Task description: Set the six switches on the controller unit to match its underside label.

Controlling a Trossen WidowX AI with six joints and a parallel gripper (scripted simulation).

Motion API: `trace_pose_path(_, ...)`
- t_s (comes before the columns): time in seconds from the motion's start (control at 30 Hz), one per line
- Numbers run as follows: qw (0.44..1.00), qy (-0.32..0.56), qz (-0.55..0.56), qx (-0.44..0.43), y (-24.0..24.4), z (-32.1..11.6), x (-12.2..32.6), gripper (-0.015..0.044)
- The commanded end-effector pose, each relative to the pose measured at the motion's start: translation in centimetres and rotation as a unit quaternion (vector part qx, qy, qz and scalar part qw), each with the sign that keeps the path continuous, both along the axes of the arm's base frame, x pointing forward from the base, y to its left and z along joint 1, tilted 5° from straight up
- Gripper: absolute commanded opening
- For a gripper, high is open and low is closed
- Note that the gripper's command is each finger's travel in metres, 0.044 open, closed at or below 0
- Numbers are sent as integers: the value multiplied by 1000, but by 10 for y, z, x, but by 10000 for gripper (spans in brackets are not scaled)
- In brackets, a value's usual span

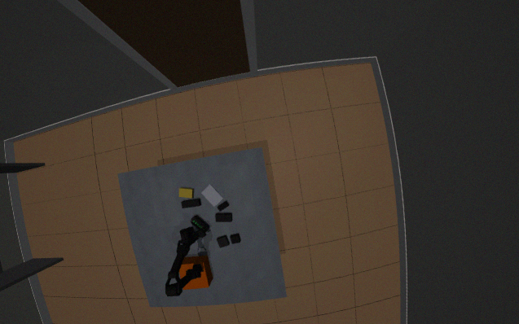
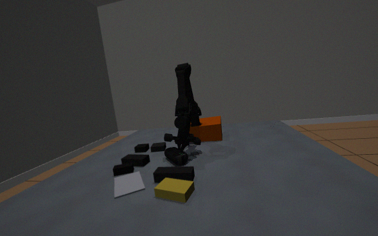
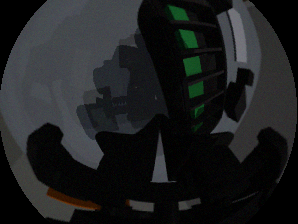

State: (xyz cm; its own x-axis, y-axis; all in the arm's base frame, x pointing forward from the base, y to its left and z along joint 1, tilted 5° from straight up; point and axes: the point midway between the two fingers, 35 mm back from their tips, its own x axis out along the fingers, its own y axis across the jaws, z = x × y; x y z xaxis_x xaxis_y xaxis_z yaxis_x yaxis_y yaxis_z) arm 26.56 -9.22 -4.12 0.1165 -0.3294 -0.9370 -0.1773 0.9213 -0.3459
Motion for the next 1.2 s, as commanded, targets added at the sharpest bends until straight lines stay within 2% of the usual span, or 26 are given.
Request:
trace_pose_path(0.0,1000,-9,-9,-10,-9,2,6,0)
trace_pose_path(0.3,1000,-9,-9,-10,-12,2,7,0)
trace_pose_path(0.53,1000,-8,-9,-6,53,44,-13,0)
trace_pose_path(0.77,1000,-8,-8,-6,59,49,-15,0)
trace_pose_path(1.17,994,58,60,63,37,67,51,0)
